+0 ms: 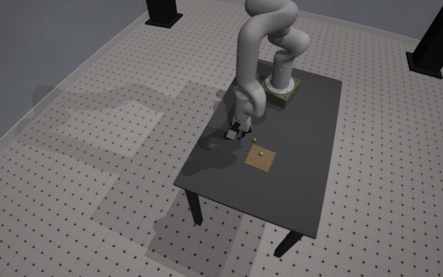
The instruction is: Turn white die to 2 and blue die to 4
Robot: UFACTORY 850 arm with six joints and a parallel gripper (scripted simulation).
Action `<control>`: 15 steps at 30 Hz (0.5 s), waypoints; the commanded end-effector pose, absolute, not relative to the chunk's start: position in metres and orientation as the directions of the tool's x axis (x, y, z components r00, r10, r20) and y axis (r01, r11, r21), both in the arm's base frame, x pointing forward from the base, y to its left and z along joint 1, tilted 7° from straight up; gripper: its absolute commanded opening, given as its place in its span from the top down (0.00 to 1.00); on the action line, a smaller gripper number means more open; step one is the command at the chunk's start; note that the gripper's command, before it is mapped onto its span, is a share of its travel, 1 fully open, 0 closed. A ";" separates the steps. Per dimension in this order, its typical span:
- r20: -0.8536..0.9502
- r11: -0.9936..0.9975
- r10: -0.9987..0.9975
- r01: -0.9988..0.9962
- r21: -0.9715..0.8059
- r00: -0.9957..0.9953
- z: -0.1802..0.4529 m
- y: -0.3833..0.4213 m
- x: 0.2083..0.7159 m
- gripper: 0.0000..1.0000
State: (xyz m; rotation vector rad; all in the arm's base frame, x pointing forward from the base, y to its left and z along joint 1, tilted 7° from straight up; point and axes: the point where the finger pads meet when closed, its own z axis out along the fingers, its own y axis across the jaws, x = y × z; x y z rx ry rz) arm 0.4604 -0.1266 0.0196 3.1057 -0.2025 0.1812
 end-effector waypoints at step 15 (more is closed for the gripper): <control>0.120 -0.991 -0.128 -0.131 0.017 0.985 0.010 -0.127 0.463 0.69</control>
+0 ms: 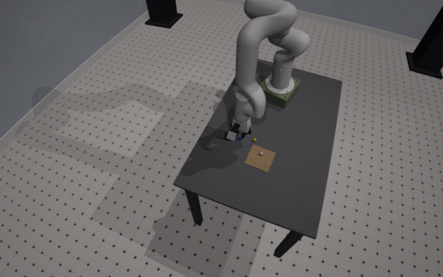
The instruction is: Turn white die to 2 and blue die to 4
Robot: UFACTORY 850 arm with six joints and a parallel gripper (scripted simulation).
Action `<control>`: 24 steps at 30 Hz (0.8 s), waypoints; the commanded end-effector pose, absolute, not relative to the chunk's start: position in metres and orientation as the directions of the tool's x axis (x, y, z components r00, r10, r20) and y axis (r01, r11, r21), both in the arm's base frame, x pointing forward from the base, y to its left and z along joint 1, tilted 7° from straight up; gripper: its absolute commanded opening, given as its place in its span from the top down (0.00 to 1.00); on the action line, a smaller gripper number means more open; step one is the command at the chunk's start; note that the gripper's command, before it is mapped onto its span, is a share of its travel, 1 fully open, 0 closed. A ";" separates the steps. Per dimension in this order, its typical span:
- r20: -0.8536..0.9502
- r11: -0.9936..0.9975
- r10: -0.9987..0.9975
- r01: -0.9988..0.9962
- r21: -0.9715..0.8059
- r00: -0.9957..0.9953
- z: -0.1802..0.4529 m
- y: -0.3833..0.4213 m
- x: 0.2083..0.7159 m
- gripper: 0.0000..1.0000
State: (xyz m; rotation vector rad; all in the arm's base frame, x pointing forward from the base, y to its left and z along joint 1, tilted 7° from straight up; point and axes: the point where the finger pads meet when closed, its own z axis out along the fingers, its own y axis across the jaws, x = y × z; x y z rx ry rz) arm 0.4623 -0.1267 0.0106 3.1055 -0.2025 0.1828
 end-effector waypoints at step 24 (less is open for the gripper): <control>0.119 -0.991 -0.128 -0.131 0.019 0.985 0.007 -0.127 0.463 0.69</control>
